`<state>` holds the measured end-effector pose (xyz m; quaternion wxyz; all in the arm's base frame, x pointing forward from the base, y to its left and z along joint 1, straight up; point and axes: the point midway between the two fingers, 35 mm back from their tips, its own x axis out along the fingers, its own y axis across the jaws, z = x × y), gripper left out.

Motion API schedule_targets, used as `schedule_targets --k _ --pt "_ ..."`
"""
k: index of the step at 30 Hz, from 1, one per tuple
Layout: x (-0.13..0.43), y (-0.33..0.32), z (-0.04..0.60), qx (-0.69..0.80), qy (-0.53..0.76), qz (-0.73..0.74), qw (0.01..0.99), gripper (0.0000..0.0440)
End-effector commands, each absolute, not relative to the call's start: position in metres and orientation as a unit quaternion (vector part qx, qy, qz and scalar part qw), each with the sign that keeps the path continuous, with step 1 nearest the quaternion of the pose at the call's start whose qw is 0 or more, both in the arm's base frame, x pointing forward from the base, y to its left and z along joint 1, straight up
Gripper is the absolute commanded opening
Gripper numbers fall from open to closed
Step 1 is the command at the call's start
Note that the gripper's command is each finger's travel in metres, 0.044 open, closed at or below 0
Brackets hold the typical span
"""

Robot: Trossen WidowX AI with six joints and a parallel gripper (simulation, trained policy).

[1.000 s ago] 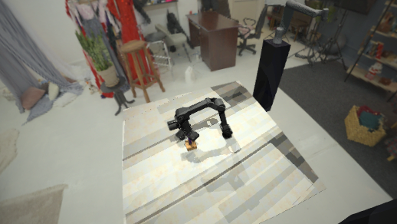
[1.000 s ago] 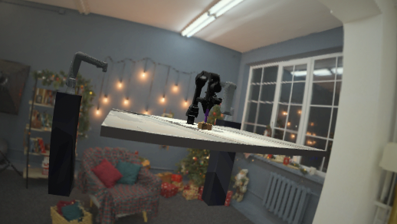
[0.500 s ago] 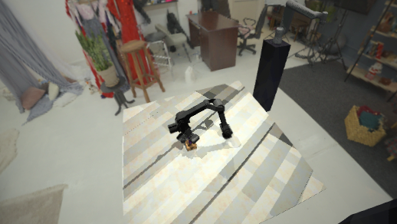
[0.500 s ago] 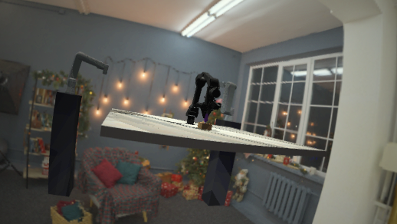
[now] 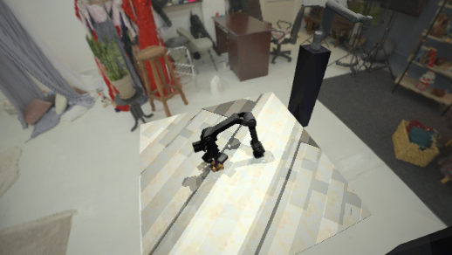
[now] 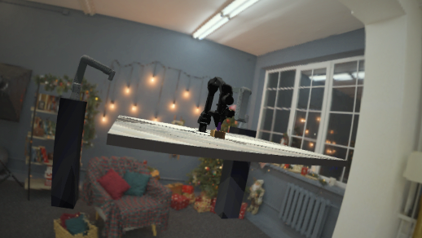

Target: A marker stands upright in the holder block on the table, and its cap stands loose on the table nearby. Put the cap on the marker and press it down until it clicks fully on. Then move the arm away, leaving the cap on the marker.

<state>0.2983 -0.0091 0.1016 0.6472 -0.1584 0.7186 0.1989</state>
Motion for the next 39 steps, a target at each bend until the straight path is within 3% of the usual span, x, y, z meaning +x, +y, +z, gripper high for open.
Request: schedule_targets --k 1,39 --pt "0.2884 -0.0112 0.0854 -0.162 0.735 0.206 0.626 0.0054" --pt "0.2900 -0.0156 0.0819 -0.182 0.728 0.213 0.626 0.0123"
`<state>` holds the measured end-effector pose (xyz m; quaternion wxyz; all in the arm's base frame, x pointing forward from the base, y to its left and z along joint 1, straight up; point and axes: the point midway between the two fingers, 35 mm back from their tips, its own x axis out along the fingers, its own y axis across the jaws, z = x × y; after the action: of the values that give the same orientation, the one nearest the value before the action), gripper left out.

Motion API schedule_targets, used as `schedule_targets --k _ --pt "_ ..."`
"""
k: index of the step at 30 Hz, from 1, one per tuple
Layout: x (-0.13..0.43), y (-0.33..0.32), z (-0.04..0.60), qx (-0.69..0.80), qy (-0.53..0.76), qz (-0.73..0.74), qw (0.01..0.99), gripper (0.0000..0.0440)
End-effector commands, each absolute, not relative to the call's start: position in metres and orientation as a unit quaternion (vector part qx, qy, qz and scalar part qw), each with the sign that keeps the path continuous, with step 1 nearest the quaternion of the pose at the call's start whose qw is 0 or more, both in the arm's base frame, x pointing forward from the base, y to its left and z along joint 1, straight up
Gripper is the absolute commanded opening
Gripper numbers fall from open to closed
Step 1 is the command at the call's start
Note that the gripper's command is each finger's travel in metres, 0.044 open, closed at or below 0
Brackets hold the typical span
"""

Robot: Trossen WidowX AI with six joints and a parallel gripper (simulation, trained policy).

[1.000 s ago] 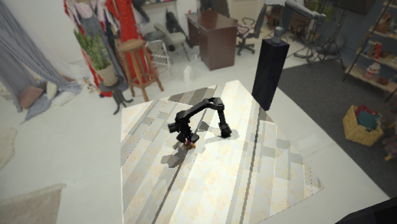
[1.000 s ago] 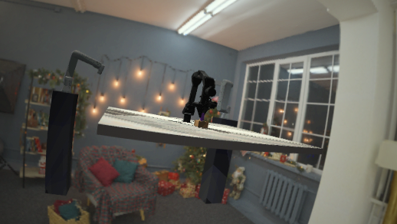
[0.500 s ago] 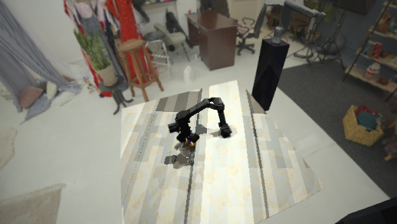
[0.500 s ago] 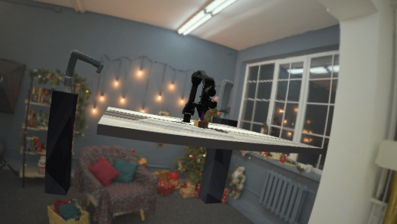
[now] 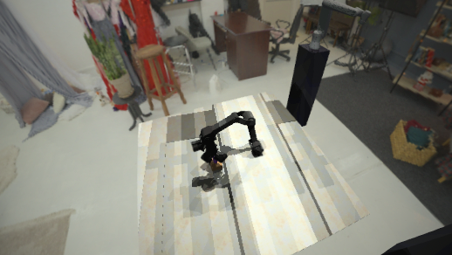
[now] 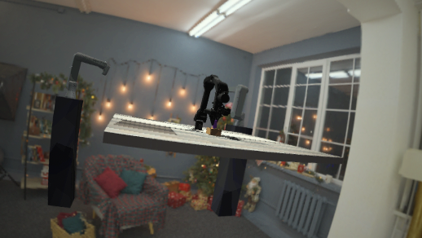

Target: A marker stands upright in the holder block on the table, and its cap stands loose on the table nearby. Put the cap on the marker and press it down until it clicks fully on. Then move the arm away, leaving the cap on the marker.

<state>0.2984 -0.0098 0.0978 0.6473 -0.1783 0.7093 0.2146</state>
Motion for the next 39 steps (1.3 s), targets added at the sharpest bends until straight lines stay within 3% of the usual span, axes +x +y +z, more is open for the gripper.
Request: schedule_targets --k 1,11,23,39 --pt "0.290 -0.016 0.082 -0.183 0.727 0.213 0.626 0.0125" --pt "0.288 -0.016 0.081 -0.196 0.720 0.222 0.627 0.0159" --pt "0.278 -0.012 0.090 -0.202 0.708 0.234 0.636 0.0440" --pt "0.291 -0.011 0.136 -0.224 0.654 0.226 0.686 0.0440"
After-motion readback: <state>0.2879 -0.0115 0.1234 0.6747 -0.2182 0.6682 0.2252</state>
